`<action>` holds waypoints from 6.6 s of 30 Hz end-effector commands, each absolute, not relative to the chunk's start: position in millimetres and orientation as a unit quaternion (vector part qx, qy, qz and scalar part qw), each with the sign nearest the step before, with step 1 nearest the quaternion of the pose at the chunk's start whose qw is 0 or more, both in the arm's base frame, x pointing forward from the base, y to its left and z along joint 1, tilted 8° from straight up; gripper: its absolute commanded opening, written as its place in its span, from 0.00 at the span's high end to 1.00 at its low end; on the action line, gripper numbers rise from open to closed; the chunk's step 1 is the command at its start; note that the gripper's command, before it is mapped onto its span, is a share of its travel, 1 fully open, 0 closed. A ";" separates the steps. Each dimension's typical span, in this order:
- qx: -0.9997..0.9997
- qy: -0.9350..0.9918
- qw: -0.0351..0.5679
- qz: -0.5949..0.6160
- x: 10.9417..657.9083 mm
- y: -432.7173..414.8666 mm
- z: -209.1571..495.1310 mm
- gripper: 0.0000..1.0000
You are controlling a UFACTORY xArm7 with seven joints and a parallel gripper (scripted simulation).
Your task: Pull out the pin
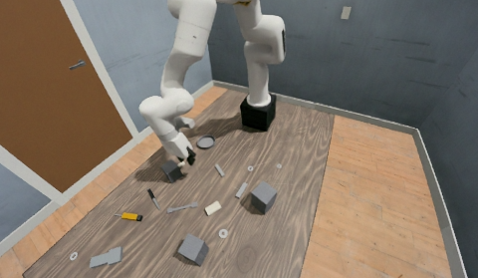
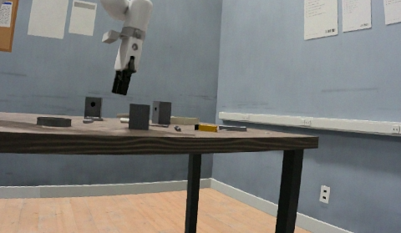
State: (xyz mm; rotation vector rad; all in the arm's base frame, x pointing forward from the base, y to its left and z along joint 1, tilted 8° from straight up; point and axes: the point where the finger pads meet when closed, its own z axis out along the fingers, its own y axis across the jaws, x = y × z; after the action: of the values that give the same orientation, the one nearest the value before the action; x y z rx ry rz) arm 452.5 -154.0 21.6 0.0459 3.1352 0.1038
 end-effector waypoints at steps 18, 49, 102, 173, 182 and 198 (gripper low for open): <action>0.007 0.999 0.018 0.027 462.4 -154.6 32.8 0.53; 0.005 0.999 0.023 0.025 465.4 -154.6 36.4 0.53; 0.041 0.998 0.038 0.026 453.1 -187.8 18.5 0.53; 0.134 0.989 0.055 0.002 445.9 -217.3 -4.9 0.53; 0.148 0.987 0.058 0.001 447.2 -216.3 -8.4 0.53; 0.159 0.985 0.061 0.001 448.1 -215.5 -10.8 0.53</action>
State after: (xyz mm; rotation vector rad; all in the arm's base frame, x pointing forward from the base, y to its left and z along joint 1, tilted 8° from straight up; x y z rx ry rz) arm 446.6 -214.8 -12.3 0.4771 2.9871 0.0036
